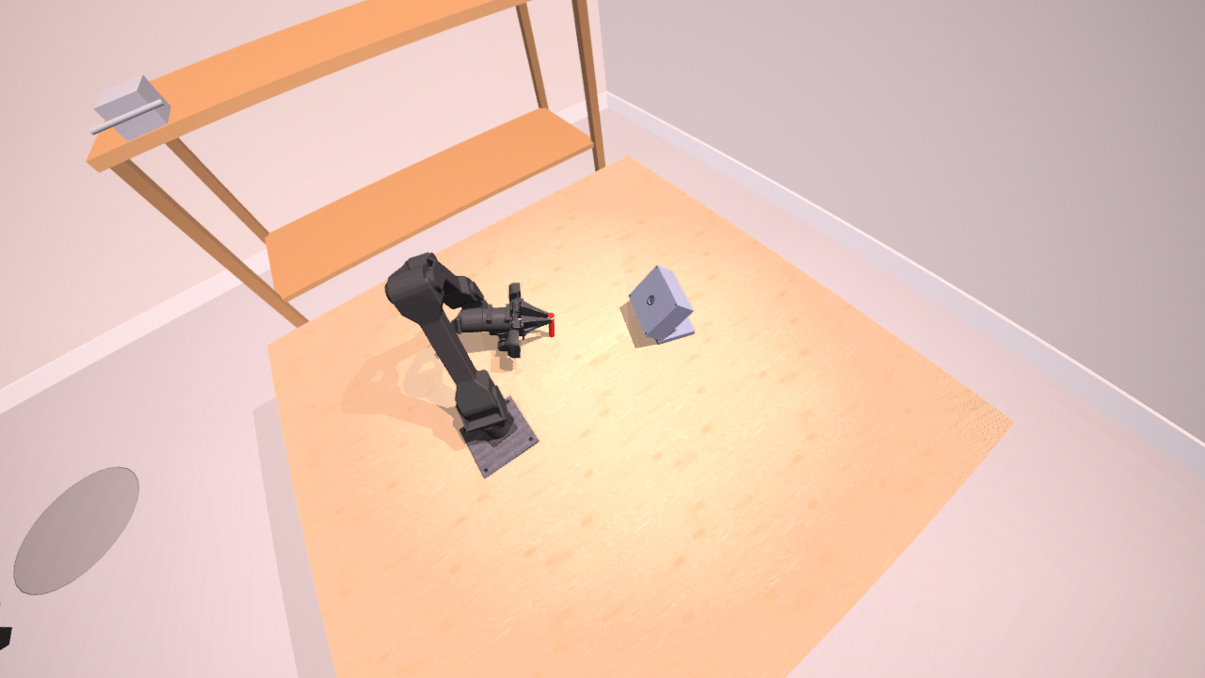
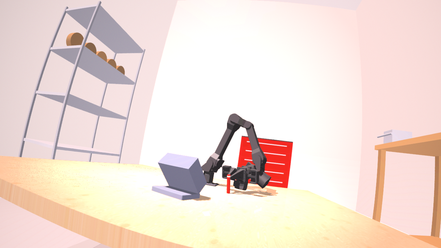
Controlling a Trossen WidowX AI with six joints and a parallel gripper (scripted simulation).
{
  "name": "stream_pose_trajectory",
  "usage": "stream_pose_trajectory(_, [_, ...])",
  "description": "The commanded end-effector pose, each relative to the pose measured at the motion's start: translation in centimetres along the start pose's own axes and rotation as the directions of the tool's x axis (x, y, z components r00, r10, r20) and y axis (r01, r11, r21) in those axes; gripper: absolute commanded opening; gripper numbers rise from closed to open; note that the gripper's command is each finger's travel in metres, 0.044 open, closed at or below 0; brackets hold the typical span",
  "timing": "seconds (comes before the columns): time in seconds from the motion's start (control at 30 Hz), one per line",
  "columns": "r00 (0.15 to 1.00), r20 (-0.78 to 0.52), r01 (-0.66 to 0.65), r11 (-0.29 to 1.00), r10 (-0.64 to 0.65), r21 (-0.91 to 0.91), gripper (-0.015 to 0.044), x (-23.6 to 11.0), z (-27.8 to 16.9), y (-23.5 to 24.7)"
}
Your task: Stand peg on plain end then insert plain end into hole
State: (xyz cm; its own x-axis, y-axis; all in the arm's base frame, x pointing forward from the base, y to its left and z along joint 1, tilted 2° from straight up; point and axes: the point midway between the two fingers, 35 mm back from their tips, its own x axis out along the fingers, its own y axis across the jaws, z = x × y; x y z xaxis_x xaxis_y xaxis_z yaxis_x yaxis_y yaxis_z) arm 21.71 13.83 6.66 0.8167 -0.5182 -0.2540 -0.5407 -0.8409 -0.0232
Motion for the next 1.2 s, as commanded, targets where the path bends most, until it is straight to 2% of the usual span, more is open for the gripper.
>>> stream_pose_trajectory(0.0, [1.0,0.001,0.0,1.0,0.0,0.0,0.0051,-0.1,0.25,0.0])
stream_pose_trajectory(1.17, [0.999,-0.031,0.019,1.0,-0.019,-0.002,0.0051,-0.75,0.53,-0.12])
